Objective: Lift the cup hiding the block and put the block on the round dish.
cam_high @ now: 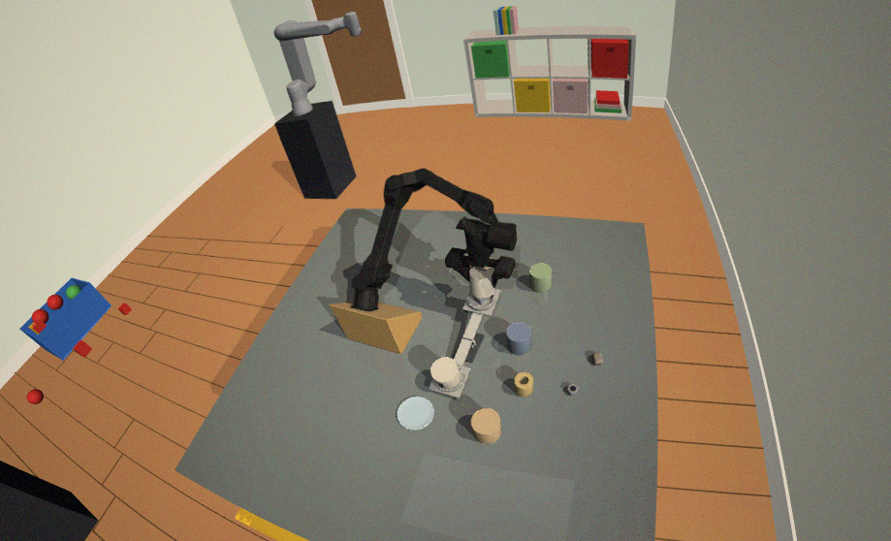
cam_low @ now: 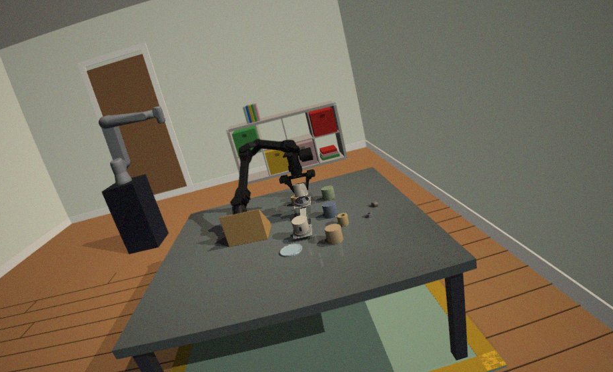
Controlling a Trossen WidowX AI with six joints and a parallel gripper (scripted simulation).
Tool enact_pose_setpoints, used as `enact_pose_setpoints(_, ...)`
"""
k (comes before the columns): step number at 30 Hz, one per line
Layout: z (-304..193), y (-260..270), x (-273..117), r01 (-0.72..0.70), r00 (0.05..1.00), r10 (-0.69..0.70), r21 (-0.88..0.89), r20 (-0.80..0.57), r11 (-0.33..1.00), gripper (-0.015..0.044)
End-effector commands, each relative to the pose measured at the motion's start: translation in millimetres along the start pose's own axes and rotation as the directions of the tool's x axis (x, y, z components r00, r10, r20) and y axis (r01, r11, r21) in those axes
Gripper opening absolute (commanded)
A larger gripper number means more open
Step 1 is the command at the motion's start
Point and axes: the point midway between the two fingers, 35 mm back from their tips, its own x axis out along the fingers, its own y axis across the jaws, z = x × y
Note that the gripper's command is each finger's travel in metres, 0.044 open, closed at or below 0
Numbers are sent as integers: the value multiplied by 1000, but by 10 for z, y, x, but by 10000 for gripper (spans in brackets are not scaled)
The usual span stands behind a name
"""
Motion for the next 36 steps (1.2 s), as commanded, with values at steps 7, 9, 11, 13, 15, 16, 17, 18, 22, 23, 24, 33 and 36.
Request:
enact_pose_setpoints(7, 3, 7, -156, 5, 1000, -5, -2, 5, 1000, 0)
enact_pose_setpoints(9, 4, 11, -182, 5, 1000, -5, -2, 5, 1000, 0)
enact_pose_setpoints(11, 4, 15, -208, 5, 1000, -5, -2, 5, 1000, 0)
enact_pose_setpoints(13, 5, 19, -234, 5, 1000, -5, -2, 6, 1000, 0)
enact_pose_setpoints(15, 5, 23, -259, 5, 1000, -5, -2, 6, 1000, 0)
enact_pose_setpoints(16, 6, 25, -272, 5, 1000, -5, -2, 6, 1000, 0)
enact_pose_setpoints(17, 6, 27, -285, 5, 1000, -5, -2, 6, 1000, 0)
enact_pose_setpoints(18, 6, 30, -298, 5, 1000, -5, -2, 7, 1000, 0)
enact_pose_setpoints(22, 8, 39, -349, 5, 1000, -5, -2, 7, 1000, 0)
enact_pose_setpoints(23, 9, 42, -362, 5, 1000, -5, -2, 8, 1000, 0)
enact_pose_setpoints(24, 9, 45, -375, 5, 1000, -5, -2, 8, 1000, 0)
enact_pose_setpoints(33, 8, 61, -398, -2, 1000, 2, 1, 5, 1000, 0)
enact_pose_setpoints(36, 8, 61, -398, -2, 1000, 2, 1, 5, 1000, 0)
